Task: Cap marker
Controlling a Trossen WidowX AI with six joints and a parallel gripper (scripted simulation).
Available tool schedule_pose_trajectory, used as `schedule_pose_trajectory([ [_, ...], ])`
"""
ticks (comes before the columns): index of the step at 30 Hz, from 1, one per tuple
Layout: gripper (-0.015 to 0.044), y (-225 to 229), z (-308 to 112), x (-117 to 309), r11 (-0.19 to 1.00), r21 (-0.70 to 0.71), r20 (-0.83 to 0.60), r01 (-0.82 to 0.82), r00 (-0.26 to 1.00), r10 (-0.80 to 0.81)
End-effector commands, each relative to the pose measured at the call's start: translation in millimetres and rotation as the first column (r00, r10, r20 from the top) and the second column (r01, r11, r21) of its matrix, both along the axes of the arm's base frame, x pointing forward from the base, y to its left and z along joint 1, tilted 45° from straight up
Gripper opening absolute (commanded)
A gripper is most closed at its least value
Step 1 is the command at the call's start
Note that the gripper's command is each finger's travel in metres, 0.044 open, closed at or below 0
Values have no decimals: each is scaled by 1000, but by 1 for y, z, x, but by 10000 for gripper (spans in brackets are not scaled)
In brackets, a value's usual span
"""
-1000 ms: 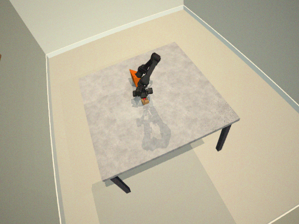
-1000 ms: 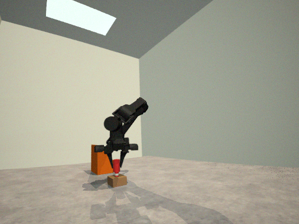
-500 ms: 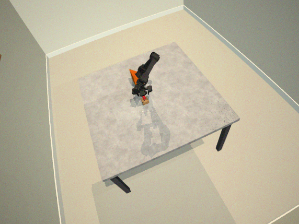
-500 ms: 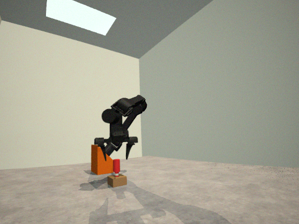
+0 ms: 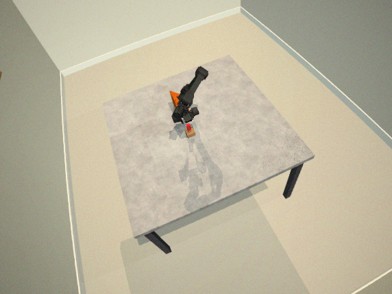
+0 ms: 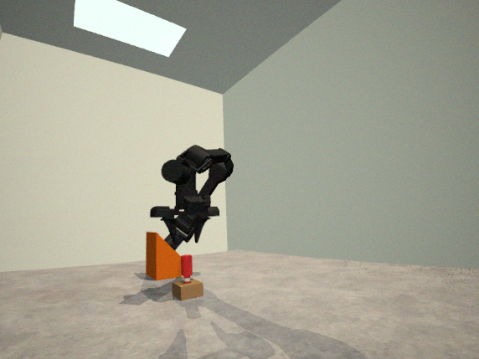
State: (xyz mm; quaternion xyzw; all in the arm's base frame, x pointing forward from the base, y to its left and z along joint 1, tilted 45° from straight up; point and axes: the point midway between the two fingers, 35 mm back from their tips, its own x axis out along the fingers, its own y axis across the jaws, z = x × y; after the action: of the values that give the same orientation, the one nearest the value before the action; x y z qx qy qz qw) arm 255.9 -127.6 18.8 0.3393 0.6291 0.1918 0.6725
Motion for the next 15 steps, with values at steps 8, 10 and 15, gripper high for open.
schedule_pose_trajectory([
  [8, 20, 2, -1, 0, 999, -3, 32, -33, 999, 33],
  [10, 0, 2, -1, 0, 999, -3, 32, -33, 999, 33],
  [15, 0, 2, -1, 0, 999, -3, 32, -33, 999, 33],
])
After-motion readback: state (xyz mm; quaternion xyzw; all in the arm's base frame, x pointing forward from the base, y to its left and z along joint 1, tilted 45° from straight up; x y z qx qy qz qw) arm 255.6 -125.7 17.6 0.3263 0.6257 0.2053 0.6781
